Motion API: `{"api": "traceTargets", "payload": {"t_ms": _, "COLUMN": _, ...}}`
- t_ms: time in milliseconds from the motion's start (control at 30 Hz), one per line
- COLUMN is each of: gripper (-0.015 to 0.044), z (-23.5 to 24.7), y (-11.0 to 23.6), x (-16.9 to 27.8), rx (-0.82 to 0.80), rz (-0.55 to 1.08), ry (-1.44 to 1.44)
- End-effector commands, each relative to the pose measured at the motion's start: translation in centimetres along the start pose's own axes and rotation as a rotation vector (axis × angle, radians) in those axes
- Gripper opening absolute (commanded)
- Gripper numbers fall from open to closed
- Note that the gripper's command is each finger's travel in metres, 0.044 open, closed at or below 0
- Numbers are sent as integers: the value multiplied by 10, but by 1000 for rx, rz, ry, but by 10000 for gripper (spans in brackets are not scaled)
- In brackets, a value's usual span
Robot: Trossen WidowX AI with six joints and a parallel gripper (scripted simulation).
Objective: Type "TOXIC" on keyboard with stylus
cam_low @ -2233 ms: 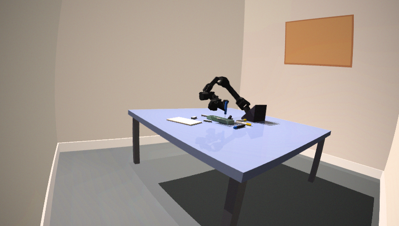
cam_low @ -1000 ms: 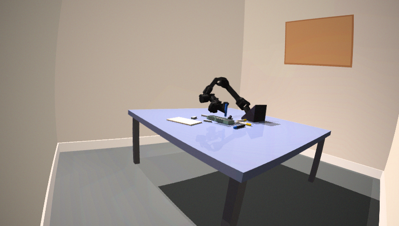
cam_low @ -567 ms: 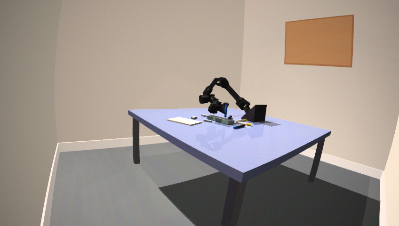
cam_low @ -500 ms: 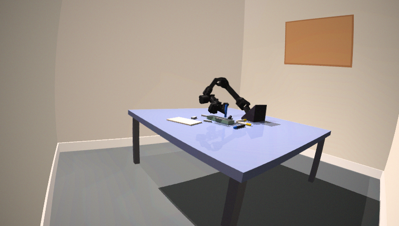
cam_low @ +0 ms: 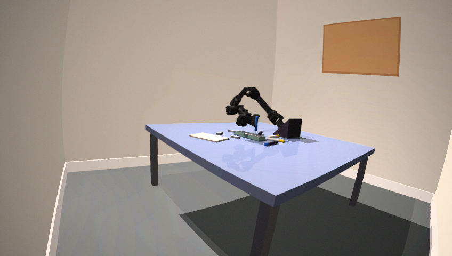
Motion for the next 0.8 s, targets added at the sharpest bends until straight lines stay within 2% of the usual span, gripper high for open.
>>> {"api": "traceTargets", "payload": {"t_ms": 0, "gripper": 81, "z": 1, "y": 11, "x": 19, "rx": -7, "rz": 3, "ry": 9}}
{"api": "traceTargets", "payload": {"t_ms": 333, "gripper": 85, "z": -1, "y": 10, "x": 18, "rx": 0, "rz": -3, "ry": 8}}
{"api": "traceTargets", "payload": {"t_ms": 433, "gripper": 65, "z": -1, "y": 10, "x": 18, "rx": 0, "rz": -3, "ry": 8}}
{"api": "traceTargets", "payload": {"t_ms": 533, "gripper": 0, "z": 0, "y": 14, "x": 16, "rx": 0, "rz": -3, "ry": 8}}
{"api": "traceTargets", "payload": {"t_ms": 767, "gripper": 0, "z": 5, "y": 43, "x": 0, "rx": -3, "rz": -4, "ry": 9}}
Point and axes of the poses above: the point midway between the two fingers, 35 mm back from their tips, its own y axis back along the fingers, its own z axis across the jaws, x = y × z, the point moved 5 cm from there along y, back along the fingers, and after that the axes turned 1 degree about y, right-handed, at the moved point
